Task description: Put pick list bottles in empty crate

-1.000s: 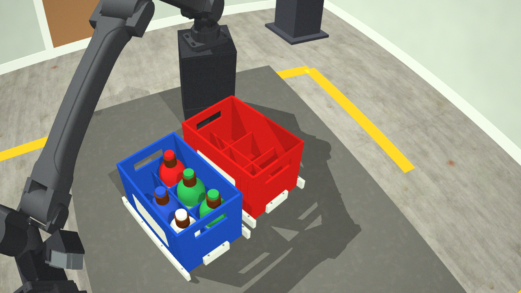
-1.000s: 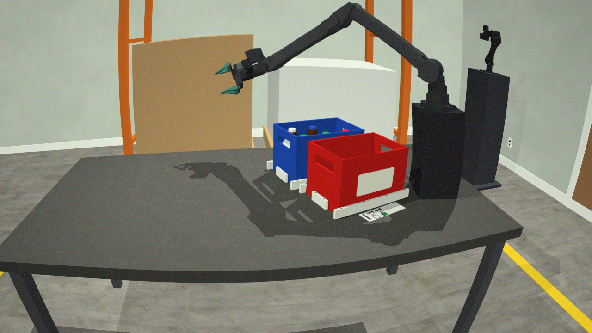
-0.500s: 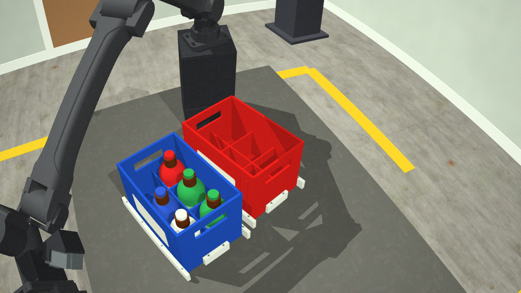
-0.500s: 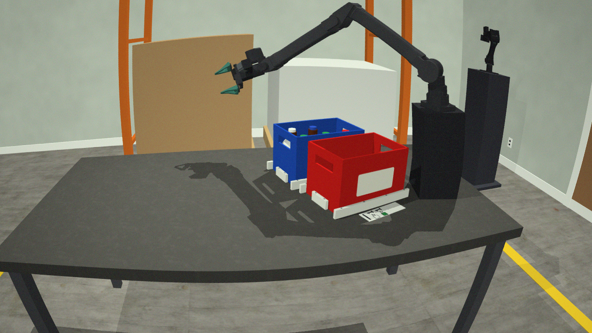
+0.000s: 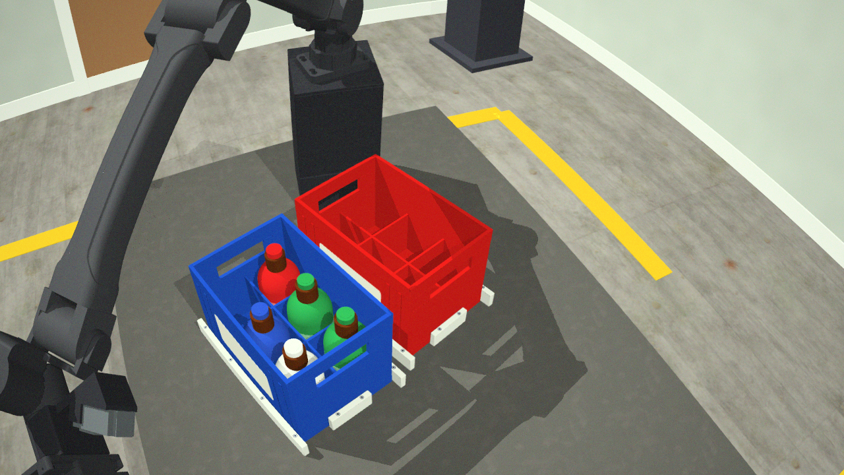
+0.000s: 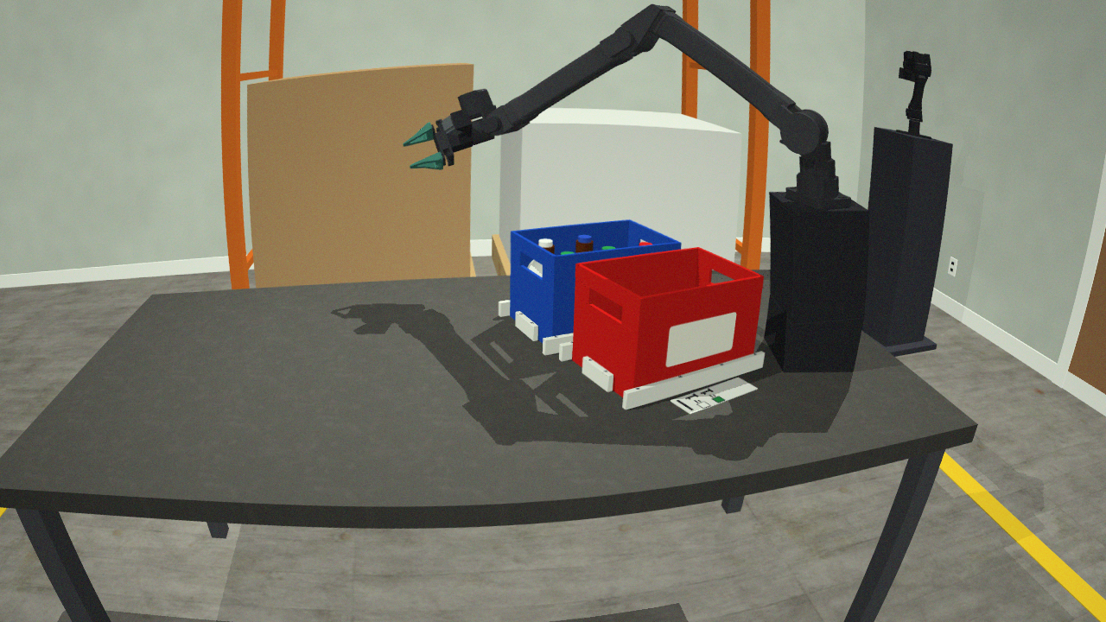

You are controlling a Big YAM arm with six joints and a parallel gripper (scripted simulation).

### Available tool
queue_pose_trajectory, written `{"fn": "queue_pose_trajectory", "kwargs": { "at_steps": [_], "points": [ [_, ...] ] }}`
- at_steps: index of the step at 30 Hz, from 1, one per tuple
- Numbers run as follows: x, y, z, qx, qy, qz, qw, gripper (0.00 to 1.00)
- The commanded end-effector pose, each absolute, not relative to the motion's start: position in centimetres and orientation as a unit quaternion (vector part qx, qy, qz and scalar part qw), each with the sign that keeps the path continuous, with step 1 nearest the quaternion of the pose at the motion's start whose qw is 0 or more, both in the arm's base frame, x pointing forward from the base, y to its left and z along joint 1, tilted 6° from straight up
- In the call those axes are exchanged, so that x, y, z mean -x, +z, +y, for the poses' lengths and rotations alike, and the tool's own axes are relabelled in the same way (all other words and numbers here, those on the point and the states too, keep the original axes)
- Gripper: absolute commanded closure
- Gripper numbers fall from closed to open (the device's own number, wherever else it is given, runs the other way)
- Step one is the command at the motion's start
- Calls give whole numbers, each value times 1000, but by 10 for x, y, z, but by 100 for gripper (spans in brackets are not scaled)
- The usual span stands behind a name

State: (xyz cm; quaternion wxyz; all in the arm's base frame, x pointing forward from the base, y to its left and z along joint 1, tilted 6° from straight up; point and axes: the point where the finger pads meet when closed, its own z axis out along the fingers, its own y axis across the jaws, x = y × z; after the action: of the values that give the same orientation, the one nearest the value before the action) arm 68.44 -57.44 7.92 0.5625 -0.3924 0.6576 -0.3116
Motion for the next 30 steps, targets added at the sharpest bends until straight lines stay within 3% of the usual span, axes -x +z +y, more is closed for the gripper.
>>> {"fn": "queue_pose_trajectory", "kwargs": {
  "at_steps": [1, 21, 22, 30],
  "points": [
    [-684, 80, -574, 392, -312, 657, 563, 39],
    [-684, 80, -574, 392, -312, 657, 563, 39],
    [-684, 119, -577, 396, -325, 647, 565, 39],
    [-674, 160, -582, 395, -331, 646, 563, 39]
  ]
}}
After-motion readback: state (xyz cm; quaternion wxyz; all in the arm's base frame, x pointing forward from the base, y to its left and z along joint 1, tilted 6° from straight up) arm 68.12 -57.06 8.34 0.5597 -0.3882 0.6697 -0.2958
